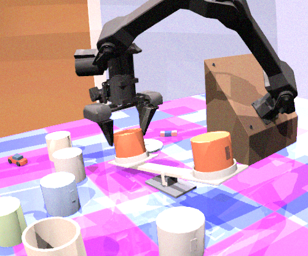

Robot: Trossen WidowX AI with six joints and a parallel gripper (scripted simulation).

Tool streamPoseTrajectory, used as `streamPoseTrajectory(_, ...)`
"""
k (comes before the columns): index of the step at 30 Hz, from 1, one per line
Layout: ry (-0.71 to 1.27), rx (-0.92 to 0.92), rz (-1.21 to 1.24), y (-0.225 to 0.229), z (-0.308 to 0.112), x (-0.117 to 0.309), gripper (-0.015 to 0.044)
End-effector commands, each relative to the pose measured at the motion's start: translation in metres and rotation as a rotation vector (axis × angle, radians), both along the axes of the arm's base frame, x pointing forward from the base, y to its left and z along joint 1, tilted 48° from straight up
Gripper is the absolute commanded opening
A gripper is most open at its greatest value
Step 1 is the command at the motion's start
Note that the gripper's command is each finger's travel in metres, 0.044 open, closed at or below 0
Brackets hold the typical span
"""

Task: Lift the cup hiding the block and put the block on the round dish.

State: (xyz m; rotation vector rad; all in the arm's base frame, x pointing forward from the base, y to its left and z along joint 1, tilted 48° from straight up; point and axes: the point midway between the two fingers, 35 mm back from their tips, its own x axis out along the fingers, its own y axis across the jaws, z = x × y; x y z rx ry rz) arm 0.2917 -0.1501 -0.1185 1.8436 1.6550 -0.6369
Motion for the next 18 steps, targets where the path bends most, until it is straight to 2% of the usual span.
streamPoseTrajectory(1, 0.006, 0.010, -0.003, 0.007, -0.004, -0.001, 0.0440)
streamPoseTrajectory(13, 0.006, 0.012, -0.002, 0.020, -0.015, 0.000, 0.0440)
streamPoseTrajectory(16, 0.006, 0.012, -0.002, 0.020, -0.015, 0.000, 0.0361)
streamPoseTrajectory(18, 0.006, 0.012, -0.002, 0.020, -0.015, 0.000, 0.0348)
